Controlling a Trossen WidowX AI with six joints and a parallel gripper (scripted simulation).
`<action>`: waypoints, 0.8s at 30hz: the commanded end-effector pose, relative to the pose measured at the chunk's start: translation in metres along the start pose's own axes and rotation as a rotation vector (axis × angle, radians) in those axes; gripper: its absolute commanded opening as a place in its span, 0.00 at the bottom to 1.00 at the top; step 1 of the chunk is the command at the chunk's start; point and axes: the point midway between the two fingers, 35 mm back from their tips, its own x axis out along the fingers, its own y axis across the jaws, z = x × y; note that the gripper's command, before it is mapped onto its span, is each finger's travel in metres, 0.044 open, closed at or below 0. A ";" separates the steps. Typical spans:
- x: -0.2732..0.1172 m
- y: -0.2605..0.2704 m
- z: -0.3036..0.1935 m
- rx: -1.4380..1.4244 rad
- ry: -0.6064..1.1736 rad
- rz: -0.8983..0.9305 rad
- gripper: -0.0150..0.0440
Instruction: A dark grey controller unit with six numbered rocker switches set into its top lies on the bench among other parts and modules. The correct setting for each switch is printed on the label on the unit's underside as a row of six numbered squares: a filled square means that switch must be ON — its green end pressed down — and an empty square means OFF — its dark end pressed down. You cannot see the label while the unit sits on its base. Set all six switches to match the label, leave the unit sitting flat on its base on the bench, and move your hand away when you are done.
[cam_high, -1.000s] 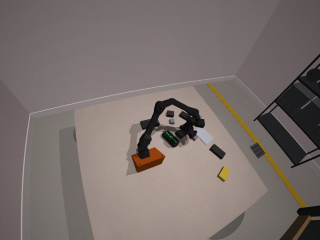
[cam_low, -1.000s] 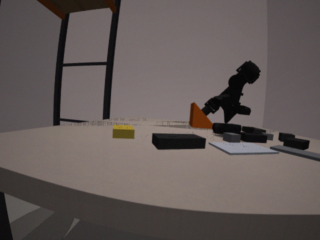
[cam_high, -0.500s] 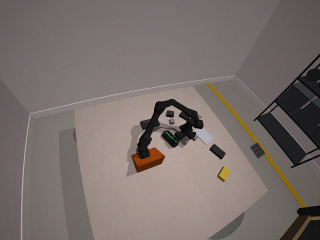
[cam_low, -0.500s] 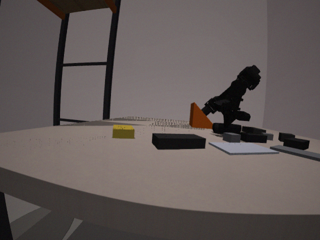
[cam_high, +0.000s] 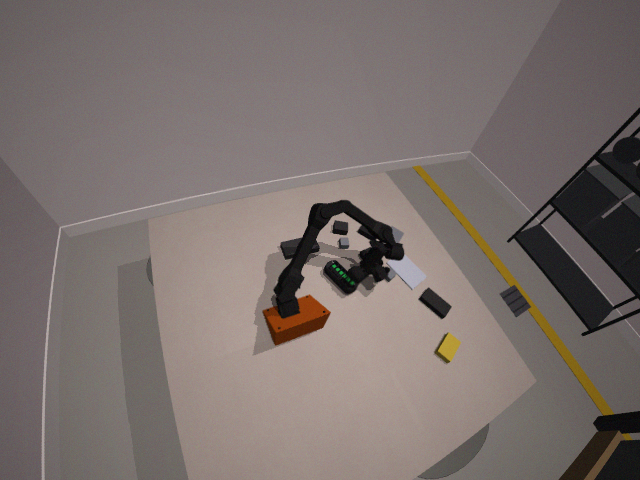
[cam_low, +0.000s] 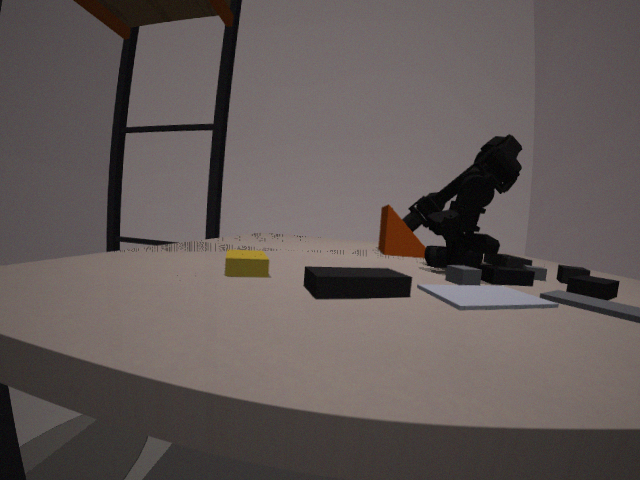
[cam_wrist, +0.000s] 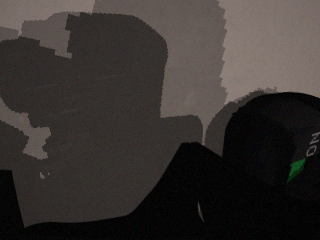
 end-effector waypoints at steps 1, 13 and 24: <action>0.004 0.001 0.000 0.005 0.005 0.002 0.25; 0.005 -0.003 0.000 0.006 0.005 0.001 0.25; 0.007 -0.007 0.000 0.006 0.005 0.001 0.25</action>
